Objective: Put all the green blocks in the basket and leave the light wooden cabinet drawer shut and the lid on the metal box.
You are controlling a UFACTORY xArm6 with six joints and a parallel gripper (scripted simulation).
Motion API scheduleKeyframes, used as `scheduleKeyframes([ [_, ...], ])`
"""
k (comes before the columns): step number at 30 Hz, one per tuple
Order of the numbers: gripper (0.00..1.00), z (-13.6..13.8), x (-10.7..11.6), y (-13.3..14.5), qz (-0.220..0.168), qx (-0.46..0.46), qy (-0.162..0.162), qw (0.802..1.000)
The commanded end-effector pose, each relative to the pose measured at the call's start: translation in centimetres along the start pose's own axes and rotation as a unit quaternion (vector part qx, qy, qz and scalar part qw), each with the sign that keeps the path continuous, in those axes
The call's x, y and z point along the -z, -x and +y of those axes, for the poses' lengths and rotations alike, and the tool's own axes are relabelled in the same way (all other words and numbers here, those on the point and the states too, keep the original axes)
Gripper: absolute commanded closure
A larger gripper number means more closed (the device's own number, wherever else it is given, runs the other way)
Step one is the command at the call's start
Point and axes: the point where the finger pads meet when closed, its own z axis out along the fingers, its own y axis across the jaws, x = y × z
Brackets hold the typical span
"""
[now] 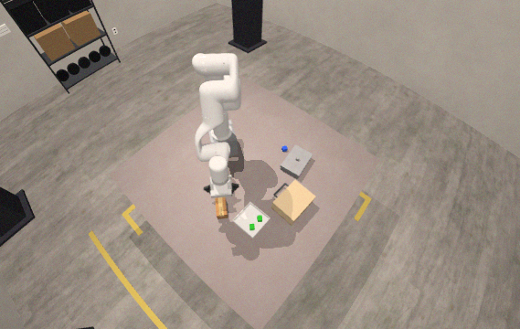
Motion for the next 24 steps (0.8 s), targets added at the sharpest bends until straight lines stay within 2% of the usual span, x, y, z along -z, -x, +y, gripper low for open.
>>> scheduleKeyframes([
  [1, 0.00, 2.37, -0.04, -1.06, -0.008, 0.008, -0.025, 1.000],
  [15, 0.00, 2.37, -0.04, -1.06, -0.008, 0.008, -0.025, 1.000],
  [16, 0.10, 2.37, -0.04, -1.06, -0.008, 0.008, -0.025, 1.000],
  [24, 0.10, 2.37, -0.04, -1.06, -0.008, 0.008, -0.025, 1.000],
])
